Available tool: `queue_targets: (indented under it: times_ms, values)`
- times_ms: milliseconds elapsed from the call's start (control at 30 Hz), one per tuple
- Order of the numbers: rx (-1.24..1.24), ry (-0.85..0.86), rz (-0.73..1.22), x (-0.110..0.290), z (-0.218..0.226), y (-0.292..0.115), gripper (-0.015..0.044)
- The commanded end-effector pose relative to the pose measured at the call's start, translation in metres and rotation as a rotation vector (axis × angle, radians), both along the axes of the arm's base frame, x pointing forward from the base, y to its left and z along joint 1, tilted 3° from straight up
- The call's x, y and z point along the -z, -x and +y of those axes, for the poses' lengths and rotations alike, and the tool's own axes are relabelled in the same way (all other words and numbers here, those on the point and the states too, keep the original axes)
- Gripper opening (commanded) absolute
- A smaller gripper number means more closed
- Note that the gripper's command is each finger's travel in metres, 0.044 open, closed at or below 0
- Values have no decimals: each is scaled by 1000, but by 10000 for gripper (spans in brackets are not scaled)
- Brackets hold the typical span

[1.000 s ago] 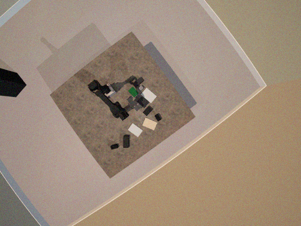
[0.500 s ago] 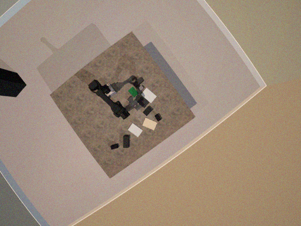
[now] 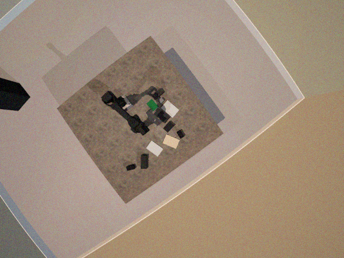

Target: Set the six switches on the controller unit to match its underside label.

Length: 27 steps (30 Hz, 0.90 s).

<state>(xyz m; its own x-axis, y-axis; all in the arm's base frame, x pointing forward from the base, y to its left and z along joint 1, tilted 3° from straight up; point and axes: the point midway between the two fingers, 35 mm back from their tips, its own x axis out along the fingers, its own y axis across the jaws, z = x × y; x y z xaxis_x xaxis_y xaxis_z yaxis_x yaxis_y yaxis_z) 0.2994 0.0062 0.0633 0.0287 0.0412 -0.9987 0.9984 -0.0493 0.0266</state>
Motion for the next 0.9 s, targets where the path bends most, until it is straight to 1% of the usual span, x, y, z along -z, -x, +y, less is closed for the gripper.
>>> queue_targets:
  times_ms: [0,867]
  values:
    - [8,0,19,7,1,2,338]
    - [8,-2,19,19,17,1,338]
